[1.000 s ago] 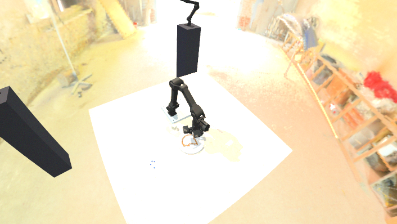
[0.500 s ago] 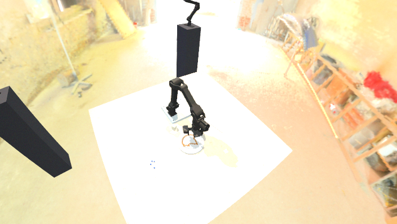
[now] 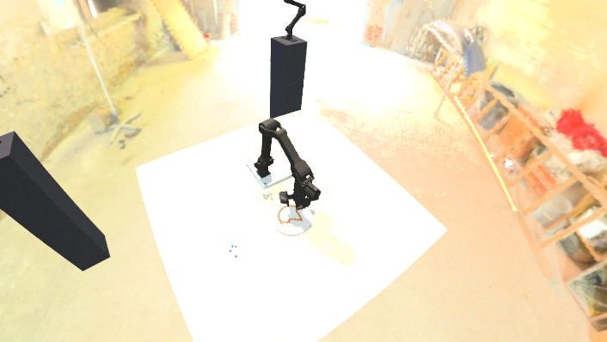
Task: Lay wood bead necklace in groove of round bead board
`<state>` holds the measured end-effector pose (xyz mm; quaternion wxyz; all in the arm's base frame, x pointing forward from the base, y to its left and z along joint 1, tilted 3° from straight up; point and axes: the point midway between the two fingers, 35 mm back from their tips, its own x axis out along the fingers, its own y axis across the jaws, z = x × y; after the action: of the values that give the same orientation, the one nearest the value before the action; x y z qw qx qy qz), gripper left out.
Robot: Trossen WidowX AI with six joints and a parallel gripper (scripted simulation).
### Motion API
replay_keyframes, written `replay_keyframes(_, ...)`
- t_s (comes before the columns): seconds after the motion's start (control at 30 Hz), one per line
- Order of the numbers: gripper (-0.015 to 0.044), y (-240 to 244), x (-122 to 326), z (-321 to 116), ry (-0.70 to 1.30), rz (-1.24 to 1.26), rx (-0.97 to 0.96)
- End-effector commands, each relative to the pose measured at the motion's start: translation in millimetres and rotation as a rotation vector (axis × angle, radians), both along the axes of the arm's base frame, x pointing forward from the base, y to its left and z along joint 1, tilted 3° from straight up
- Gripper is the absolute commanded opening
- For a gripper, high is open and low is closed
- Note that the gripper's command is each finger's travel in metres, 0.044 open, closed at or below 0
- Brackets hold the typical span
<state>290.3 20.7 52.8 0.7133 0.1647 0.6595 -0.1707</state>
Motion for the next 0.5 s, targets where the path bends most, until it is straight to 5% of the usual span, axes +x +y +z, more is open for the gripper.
replay_keyframes(0.0, 0.0361, -2, 2, 8, -0.007, -0.129, 0.009)
replay_keyframes(0.13, 0.0256, -9, 3, 30, -0.018, -0.498, 0.035)
replay_keyframes(0.3, 0.0125, -10, 3, 33, -0.019, -0.559, 0.04)
replay_keyframes(0.47, 0.012, -10, 3, 32, -0.019, -0.559, 0.04)
